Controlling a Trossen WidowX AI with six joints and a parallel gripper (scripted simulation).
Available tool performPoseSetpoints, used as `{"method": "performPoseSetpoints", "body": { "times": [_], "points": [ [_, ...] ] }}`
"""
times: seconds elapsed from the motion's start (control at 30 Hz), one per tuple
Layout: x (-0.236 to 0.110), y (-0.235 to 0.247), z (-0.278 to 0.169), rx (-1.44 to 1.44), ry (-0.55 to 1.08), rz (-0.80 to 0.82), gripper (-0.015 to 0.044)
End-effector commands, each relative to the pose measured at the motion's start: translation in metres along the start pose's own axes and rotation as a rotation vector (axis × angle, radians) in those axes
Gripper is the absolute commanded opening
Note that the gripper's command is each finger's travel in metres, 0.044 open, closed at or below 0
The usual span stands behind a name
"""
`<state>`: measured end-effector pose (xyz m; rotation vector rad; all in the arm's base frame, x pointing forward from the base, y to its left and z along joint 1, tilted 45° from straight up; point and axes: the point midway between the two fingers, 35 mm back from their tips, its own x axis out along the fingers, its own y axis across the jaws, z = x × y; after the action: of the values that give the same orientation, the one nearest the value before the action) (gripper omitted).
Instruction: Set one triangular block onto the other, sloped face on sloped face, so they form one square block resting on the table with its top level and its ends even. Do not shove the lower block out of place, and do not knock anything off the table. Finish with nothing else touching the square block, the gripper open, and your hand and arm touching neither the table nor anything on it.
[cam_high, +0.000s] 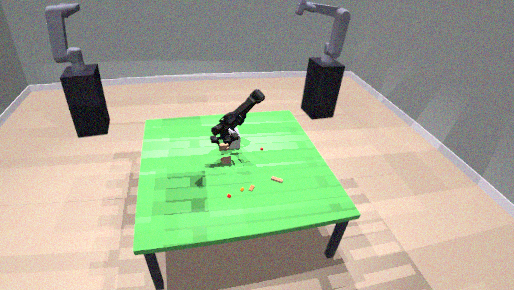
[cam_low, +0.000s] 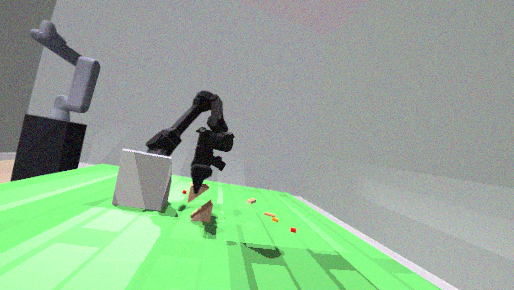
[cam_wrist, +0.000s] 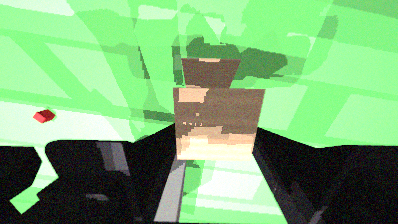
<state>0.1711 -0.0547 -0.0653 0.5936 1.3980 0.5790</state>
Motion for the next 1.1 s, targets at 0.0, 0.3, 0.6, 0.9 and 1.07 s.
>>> {"method": "performPoseSetpoints", "body": {
  "times": [0.0,0.3,0.6,0.9,1.07],
  "points": [
    [0.005,0.000,0.003,0.005,-0.007,0.000,0.0000],
    [0.030,0.002,0.012,0.005,-0.008,0.002,0.0000],
    [0.030,0.002,0.012,0.004,-0.006,0.007,0.0000],
    [0.030,0.003,0.012,0.006,-0.007,0.006,0.0000],
    [0.033,0.003,0.013,0.006,-0.007,0.006,0.0000]
  ]
}}
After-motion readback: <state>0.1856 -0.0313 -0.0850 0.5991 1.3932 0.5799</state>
